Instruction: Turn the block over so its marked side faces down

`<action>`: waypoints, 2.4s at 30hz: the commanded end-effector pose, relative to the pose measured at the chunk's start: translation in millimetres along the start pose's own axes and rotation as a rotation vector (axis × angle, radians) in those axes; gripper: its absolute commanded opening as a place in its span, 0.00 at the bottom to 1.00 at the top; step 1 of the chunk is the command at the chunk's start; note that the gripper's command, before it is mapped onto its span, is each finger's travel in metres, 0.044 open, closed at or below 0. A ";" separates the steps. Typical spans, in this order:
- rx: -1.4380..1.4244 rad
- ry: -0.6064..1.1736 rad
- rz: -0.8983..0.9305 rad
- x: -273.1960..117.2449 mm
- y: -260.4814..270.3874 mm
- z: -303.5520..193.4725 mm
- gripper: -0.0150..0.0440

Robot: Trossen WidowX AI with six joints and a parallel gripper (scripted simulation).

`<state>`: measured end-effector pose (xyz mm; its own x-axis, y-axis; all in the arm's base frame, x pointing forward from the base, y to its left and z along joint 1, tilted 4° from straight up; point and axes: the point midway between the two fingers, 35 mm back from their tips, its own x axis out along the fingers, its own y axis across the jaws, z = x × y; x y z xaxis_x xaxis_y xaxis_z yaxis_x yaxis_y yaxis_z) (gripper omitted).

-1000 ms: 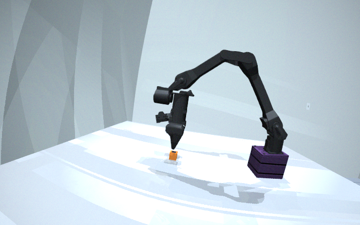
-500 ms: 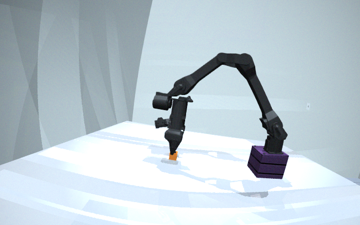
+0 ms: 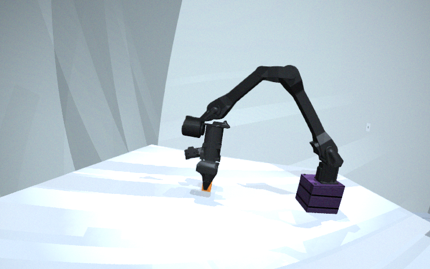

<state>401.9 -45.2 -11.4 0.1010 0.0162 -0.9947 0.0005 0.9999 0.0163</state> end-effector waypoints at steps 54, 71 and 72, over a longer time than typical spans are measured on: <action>0.002 -0.297 0.008 -14.9 -0.2 2.1 0.25; -0.003 -0.517 0.007 -17.8 0.8 -6.0 0.25; -0.003 -0.517 0.007 -17.8 0.8 -6.0 0.25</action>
<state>395.6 -45.4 4.5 0.5602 0.0155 -0.8282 -0.0030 0.9999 0.0166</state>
